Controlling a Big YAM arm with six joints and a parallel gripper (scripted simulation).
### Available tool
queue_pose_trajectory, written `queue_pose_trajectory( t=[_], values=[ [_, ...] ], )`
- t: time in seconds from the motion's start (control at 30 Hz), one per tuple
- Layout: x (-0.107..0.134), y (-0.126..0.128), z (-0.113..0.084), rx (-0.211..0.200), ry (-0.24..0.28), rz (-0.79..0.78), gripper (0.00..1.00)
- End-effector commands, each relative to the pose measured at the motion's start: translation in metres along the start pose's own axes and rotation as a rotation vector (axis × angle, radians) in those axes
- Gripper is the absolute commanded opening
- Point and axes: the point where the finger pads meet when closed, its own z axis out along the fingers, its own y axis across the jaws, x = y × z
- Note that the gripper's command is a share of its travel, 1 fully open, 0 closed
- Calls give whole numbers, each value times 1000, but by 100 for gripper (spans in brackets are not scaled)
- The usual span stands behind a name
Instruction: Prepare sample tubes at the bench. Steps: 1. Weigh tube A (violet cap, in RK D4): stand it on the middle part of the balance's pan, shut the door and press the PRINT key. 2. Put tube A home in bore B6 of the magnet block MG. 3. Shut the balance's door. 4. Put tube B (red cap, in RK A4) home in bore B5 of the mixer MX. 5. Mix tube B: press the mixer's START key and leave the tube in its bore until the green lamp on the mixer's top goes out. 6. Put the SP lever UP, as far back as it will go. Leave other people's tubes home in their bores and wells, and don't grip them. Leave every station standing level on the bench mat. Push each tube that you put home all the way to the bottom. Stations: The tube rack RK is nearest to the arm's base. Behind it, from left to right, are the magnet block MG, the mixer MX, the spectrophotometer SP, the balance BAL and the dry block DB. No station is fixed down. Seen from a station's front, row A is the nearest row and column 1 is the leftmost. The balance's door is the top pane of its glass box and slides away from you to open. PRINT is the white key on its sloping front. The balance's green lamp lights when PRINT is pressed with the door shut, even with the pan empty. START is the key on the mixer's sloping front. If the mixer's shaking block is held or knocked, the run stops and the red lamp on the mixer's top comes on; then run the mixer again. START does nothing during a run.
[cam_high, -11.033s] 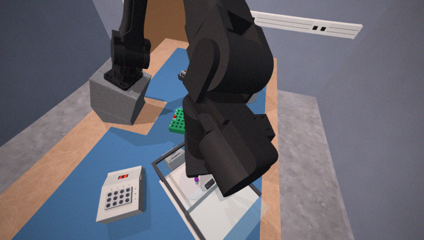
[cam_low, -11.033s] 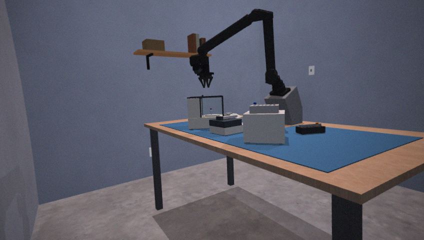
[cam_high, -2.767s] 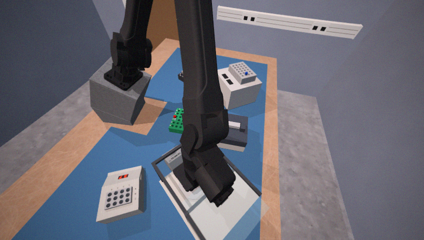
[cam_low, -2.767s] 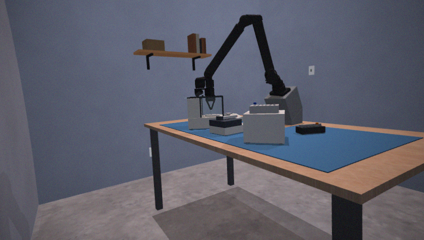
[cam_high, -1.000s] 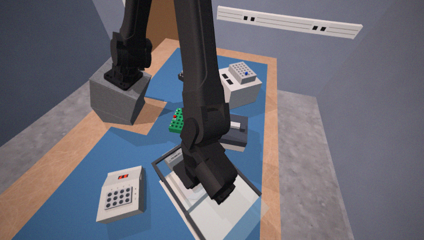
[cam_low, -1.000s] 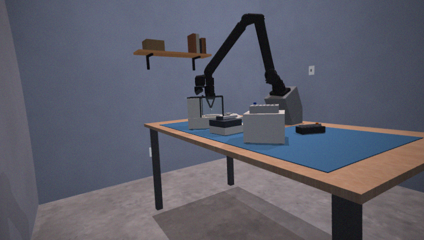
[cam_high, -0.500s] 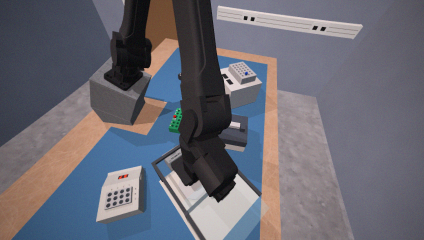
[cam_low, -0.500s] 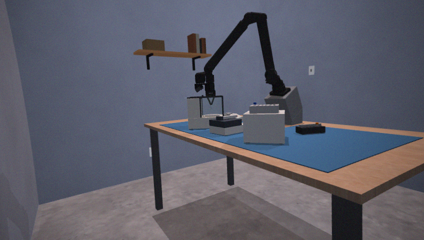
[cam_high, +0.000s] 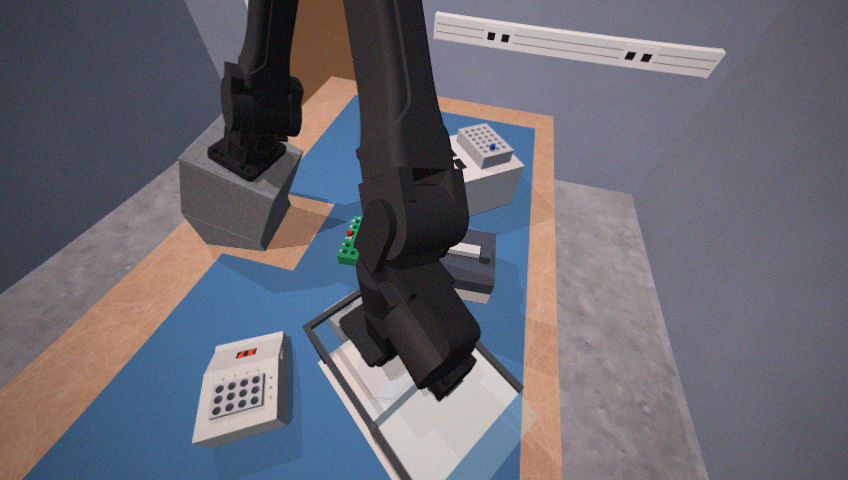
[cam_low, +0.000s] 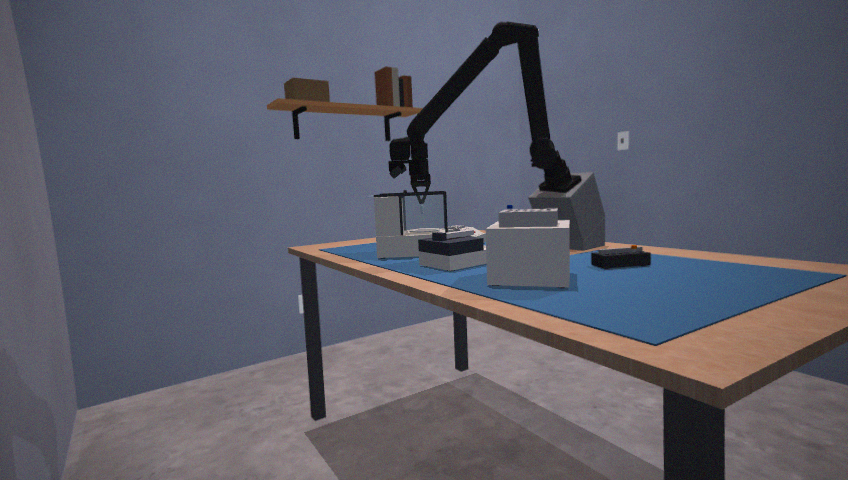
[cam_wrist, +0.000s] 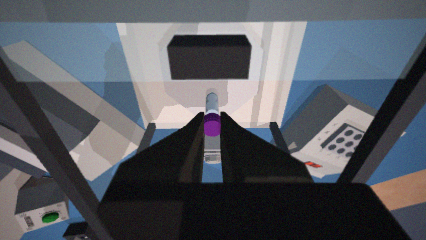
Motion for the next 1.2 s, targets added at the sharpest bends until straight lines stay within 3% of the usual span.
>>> queue_pose_trajectory(
  t=[0.0, 0.23, 0.3, 0.33, 0.43, 0.73, 0.9, 0.97, 1.17],
  values=[
    [-25, -2, -32, 11, -61, -26, 9],
    [-25, -2, -44, 12, -60, -26, 9],
    [-25, -2, -44, 12, -60, -26, 9],
    [-21, -7, -32, 7, -29, -13, 9],
    [-25, -2, -51, 12, -62, -27, 9],
    [-24, -1, -67, 13, -62, -27, 9],
    [-22, -5, -63, 10, -42, -18, 9],
    [-24, -1, -76, 14, -63, -28, 9],
    [-23, -1, -86, 14, -63, -28, 9]
  ],
)
